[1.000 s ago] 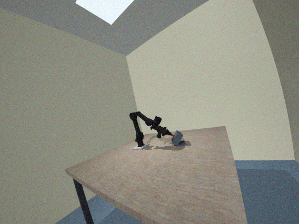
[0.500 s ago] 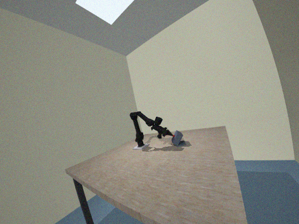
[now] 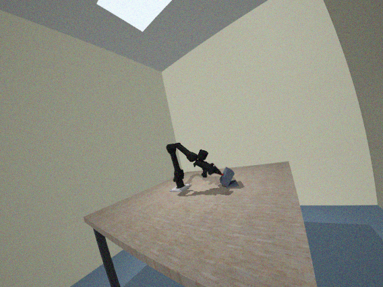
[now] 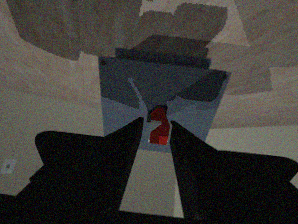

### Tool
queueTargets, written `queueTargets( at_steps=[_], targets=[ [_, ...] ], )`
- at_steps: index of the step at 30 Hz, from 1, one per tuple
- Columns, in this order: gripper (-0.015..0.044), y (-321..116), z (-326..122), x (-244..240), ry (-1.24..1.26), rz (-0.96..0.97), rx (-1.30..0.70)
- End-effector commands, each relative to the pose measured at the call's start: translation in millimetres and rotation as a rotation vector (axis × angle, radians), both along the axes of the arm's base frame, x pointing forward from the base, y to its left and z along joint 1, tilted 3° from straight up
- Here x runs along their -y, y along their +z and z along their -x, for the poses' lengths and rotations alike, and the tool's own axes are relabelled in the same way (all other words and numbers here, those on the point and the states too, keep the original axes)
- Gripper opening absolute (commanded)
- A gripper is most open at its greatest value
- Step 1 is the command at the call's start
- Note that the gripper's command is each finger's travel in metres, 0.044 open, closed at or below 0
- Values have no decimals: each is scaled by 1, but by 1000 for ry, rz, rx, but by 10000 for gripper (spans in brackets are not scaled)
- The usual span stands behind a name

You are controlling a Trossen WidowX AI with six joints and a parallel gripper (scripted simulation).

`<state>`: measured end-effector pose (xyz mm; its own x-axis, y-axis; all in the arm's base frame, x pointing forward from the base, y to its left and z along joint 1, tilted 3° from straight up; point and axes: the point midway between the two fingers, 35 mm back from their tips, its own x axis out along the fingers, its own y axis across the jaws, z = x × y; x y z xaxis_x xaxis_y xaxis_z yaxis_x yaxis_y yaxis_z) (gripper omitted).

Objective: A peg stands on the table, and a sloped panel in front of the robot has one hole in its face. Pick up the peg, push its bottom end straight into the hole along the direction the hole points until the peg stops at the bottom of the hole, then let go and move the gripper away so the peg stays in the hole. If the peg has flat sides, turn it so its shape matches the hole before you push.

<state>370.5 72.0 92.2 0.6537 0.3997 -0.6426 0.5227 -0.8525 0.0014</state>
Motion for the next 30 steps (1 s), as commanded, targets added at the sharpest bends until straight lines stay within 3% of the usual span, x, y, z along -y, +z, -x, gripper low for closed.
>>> queueTargets(
  at_steps=[1, 9, 30],
  targets=[
    [236, 0, 0, 0, 1, 0, 0],
    [440, 2, 2, 1, 1, 0, 0],
    [440, 22, 17, 15, -4, 1, -3]
  ],
)
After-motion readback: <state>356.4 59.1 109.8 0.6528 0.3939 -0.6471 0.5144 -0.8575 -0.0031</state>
